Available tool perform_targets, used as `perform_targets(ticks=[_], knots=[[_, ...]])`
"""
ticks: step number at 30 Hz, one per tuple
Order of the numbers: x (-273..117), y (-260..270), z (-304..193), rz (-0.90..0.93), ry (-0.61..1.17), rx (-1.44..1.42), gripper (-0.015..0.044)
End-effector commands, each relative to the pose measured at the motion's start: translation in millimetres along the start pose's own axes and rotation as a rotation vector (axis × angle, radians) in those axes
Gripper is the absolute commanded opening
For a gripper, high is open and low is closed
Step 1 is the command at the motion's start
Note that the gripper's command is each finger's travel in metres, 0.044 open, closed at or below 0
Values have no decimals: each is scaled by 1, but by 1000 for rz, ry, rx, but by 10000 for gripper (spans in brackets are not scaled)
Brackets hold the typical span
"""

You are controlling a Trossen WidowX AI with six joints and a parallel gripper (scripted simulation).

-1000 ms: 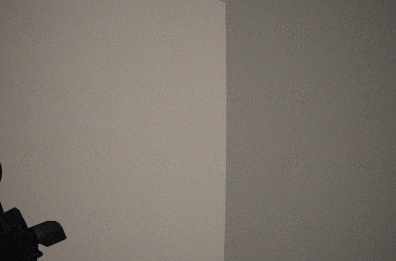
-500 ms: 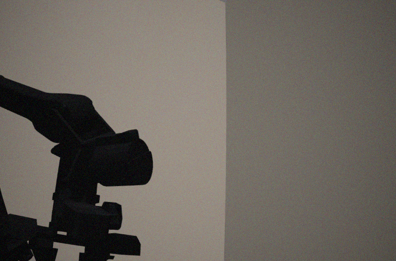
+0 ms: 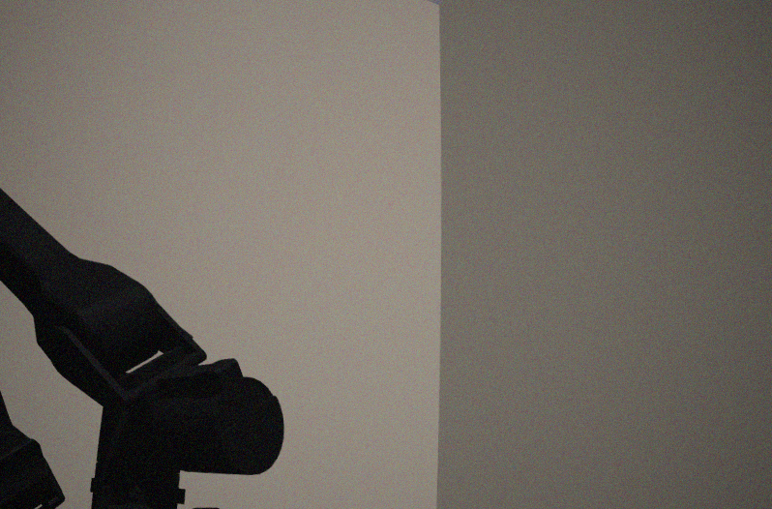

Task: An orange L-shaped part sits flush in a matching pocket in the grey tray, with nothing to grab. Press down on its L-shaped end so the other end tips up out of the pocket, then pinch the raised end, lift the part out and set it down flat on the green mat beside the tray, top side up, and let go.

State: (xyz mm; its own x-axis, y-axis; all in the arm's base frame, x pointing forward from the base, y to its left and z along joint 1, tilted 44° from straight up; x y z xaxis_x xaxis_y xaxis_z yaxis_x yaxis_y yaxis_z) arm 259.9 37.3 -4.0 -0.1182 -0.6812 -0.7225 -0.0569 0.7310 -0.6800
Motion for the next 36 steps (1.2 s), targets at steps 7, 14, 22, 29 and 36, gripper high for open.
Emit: perform_targets(ticks=[7, 14, 22, 29, 36], knots=[[15, 0, 0, -4, 1, -7, 180], [26, 0, -1, -4, 1, -7, 180], [37, 0, -1, -6, 2, -7, 180], [37, 0, -1, -6, 2, -7, 180], [37, 0, -1, -6, 2, -7, 180]])
Point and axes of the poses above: the point midway between the two fingers, 35 mm back from their tips, its own x axis out along the fingers, its own y axis across the jaws, z = x × y, the point moved 7 cm from there along -x, back along the fingers, and after that the axes turned 7 degrees about x, right-handed, at the moved point
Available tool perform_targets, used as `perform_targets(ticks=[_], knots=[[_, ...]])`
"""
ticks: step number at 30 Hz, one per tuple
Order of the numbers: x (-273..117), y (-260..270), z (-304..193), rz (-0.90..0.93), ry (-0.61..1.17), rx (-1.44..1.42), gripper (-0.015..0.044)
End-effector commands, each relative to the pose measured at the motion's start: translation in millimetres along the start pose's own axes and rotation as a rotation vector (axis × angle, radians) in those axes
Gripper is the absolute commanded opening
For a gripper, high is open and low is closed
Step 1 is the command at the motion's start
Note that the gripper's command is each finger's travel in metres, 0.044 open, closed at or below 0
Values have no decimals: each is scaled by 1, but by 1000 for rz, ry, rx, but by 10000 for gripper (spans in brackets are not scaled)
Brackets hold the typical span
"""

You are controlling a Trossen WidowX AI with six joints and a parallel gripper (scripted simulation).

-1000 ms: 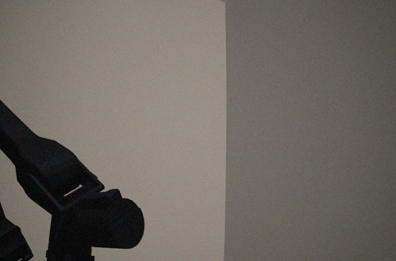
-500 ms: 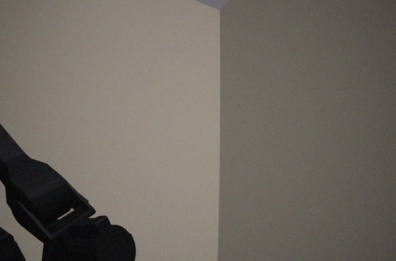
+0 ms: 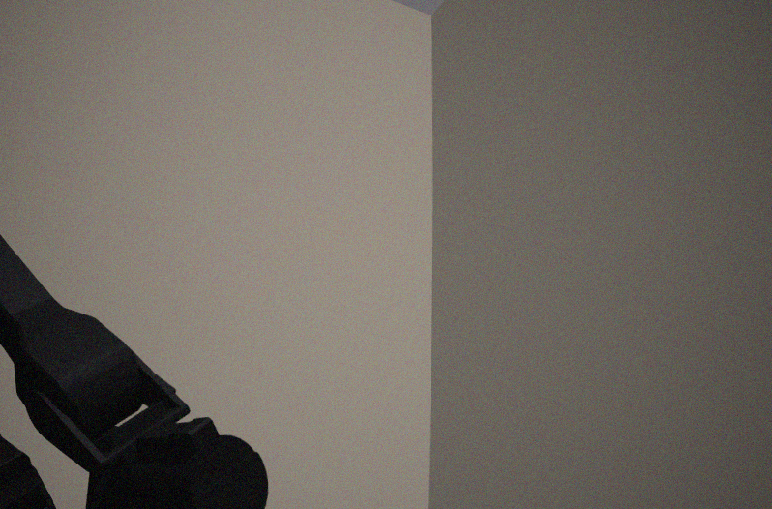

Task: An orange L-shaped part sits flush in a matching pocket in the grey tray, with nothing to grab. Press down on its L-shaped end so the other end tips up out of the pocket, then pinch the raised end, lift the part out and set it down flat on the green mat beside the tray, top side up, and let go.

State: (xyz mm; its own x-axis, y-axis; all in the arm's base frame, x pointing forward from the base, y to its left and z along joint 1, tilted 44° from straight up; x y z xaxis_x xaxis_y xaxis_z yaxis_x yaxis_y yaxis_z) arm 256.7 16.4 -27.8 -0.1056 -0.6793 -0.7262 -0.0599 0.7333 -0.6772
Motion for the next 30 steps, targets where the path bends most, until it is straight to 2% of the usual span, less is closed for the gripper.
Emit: perform_targets(ticks=[1, 16, 19, 24, 30], knots=[[0, 0, 0, 0, 0, 0, 180], [-15, 11, -2, -7, 14, -4, 180], [-40, 9, 1, -4, 13, -4, 180], [-103, 1, 0, -4, 14, -4, 180], [-105, 2, 2, -3, -2, -8, 180]])
Point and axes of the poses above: the point midway between the two fingers, 35 mm back from their tips, its own x axis out along the fingers, its own y axis across the jaws, z = x × y, the point moved 7 cm from there along -x, back along the fingers, and after that the axes turned 7 degrees about x, right-handed, at the moved point
